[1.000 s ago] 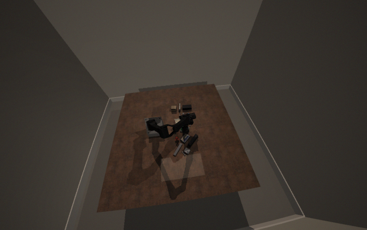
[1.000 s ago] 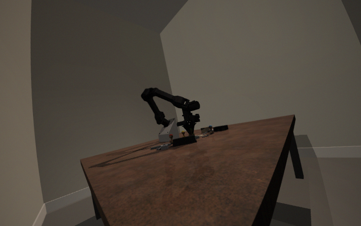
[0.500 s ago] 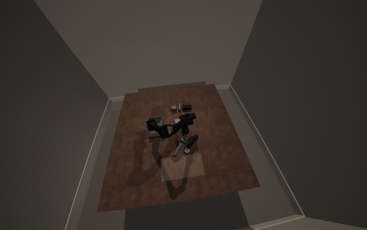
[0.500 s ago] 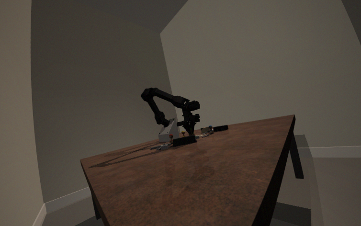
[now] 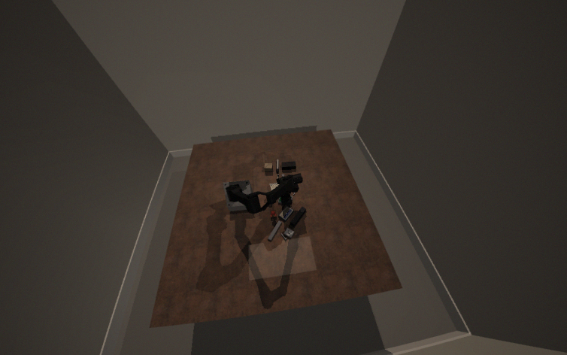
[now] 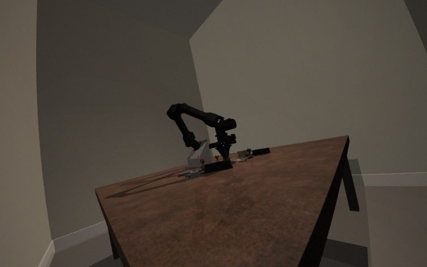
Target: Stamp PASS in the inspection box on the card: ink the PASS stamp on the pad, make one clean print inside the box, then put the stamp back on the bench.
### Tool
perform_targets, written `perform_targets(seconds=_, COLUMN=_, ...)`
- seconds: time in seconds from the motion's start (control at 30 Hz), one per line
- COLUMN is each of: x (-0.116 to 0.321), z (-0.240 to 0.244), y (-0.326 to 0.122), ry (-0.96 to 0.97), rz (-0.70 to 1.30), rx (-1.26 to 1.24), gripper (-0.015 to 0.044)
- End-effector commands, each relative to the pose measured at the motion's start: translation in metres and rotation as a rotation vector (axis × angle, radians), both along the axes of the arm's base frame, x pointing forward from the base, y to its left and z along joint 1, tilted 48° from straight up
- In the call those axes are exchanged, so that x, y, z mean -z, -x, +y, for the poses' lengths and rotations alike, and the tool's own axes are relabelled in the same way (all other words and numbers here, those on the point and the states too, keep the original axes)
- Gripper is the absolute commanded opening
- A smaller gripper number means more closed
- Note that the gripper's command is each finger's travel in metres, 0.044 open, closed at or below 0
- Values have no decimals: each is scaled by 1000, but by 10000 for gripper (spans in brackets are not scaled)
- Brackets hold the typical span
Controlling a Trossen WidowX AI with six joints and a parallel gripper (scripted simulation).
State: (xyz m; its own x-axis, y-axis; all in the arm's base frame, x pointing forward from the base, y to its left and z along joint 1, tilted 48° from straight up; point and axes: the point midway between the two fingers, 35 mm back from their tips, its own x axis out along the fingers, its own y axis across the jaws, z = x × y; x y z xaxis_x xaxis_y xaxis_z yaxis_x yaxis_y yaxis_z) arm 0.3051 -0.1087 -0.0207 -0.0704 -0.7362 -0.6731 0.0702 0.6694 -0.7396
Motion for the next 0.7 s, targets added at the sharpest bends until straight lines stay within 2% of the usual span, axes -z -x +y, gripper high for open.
perform_targets(seconds=0.0, x=-2, z=2, y=-1, ry=1, rz=-4, rx=0, gripper=0)
perform_targets(seconds=0.67, x=-19, z=22, y=-4, ry=-2, rz=-5, rx=0, gripper=0)
